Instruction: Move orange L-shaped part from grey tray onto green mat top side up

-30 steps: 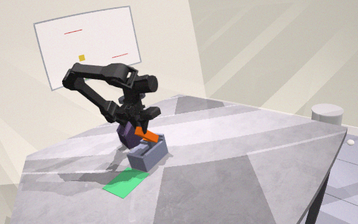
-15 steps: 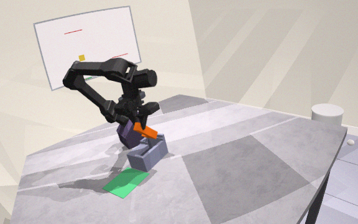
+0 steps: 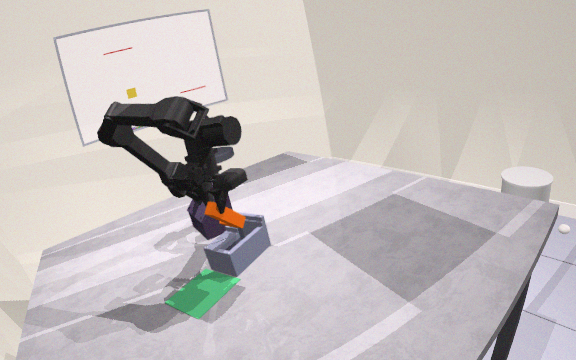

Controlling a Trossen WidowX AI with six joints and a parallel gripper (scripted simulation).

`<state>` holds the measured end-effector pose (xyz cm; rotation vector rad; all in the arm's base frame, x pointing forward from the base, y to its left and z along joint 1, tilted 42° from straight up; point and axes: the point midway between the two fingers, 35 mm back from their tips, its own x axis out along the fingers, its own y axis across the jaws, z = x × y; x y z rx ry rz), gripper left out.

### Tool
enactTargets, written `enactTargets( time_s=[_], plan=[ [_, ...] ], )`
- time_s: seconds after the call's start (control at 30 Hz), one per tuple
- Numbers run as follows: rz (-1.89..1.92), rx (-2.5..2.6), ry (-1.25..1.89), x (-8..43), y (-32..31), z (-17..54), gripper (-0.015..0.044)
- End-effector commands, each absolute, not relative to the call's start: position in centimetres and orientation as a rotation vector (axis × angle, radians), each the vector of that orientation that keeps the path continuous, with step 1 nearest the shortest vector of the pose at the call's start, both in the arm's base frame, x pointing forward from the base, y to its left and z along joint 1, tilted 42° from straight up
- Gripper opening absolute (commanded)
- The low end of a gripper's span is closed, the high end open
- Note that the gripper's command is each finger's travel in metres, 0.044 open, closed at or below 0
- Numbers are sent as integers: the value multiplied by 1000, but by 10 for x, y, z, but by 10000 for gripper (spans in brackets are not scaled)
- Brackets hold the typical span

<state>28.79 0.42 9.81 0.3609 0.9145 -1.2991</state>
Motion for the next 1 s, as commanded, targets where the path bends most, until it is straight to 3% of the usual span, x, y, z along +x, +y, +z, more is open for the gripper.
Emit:
enactTargets(
  time_s=[0.0,0.97],
  plan=[
    [-1297,363,908,295,-11,113,0],
    [-1298,361,900,328,-93,186,0]
  ],
)
